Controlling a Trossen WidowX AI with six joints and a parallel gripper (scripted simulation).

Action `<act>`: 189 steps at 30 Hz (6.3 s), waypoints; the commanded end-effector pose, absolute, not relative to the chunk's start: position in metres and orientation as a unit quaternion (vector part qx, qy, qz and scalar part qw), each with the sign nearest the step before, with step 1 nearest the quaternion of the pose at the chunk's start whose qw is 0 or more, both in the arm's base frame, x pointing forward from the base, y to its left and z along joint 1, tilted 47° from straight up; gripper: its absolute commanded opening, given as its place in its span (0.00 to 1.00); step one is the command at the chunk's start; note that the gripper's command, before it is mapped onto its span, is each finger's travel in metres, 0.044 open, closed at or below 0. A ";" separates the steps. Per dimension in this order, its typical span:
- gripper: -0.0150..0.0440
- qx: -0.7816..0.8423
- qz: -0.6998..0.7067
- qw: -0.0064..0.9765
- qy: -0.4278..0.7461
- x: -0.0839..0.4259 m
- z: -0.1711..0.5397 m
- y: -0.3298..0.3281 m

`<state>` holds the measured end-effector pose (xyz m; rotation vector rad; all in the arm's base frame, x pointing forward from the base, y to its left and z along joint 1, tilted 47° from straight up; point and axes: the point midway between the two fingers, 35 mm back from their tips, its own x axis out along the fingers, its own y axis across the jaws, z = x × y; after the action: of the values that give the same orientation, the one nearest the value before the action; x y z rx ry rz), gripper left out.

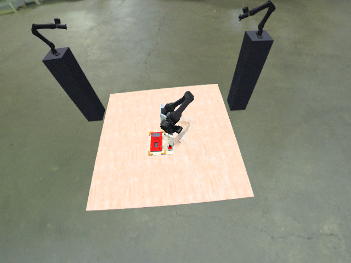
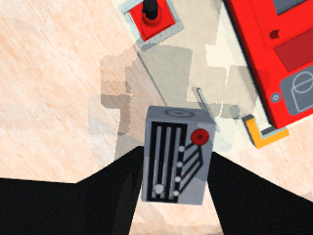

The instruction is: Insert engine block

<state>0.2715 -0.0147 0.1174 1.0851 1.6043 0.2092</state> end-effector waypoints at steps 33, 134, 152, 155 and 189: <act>0.25 0.348 0.208 0.641 0.651 0.319 0.025 -0.057; 0.52 0.285 0.270 0.673 0.627 0.336 -0.039 -0.075; 0.52 0.286 0.269 0.672 0.628 0.335 -0.041 -0.071; 0.52 0.286 0.269 0.672 0.628 0.335 -0.041 -0.070; 0.52 0.286 0.269 0.672 0.627 0.335 -0.046 -0.065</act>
<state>0.3358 -0.0663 -0.0451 0.6363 1.4130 0.6068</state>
